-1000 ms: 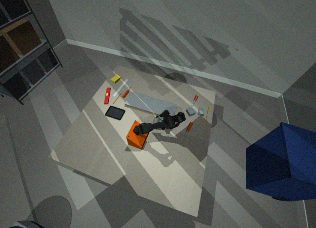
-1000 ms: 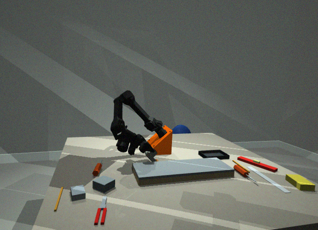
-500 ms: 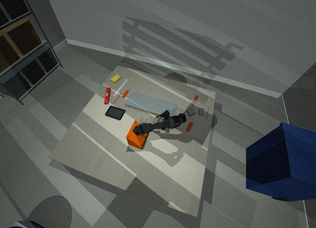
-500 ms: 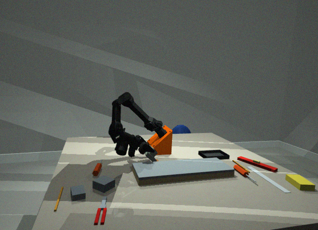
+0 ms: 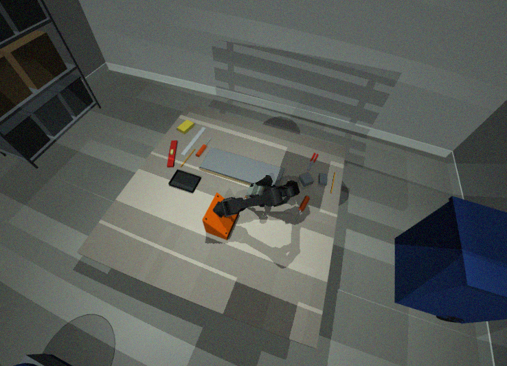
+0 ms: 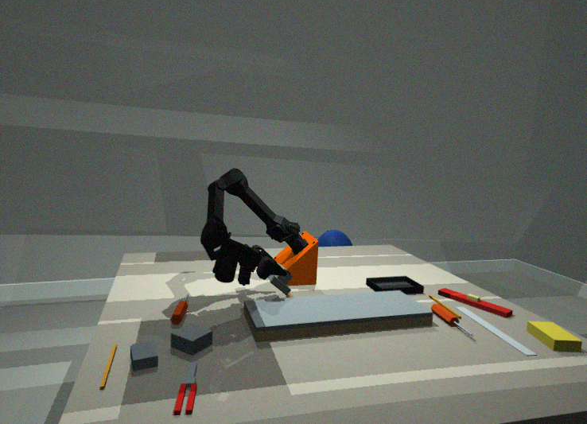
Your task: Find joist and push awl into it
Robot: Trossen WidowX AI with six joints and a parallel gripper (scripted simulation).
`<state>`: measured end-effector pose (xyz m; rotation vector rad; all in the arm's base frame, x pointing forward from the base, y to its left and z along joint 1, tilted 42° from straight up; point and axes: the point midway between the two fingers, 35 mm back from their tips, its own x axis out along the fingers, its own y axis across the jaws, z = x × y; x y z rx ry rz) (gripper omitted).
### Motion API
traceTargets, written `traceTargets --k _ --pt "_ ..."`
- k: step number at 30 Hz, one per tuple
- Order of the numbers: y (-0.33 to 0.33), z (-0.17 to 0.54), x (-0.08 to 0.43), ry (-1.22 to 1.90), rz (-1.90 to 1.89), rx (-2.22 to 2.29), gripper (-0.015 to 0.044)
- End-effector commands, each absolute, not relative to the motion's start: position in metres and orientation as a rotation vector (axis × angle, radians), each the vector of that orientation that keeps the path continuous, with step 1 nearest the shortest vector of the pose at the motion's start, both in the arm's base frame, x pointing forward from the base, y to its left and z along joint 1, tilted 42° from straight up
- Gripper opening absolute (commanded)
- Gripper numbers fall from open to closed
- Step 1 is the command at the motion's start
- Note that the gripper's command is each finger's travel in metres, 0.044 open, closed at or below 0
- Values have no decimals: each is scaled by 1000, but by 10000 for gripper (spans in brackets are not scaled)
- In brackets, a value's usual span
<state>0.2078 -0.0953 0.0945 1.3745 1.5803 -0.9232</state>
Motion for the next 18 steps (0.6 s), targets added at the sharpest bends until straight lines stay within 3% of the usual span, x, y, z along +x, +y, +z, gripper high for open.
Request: traceTargets --k 1,18 --pt "-98 92 209 1581 -918 1385 0" --pt "-118 71 212 1582 -929 1369 0"
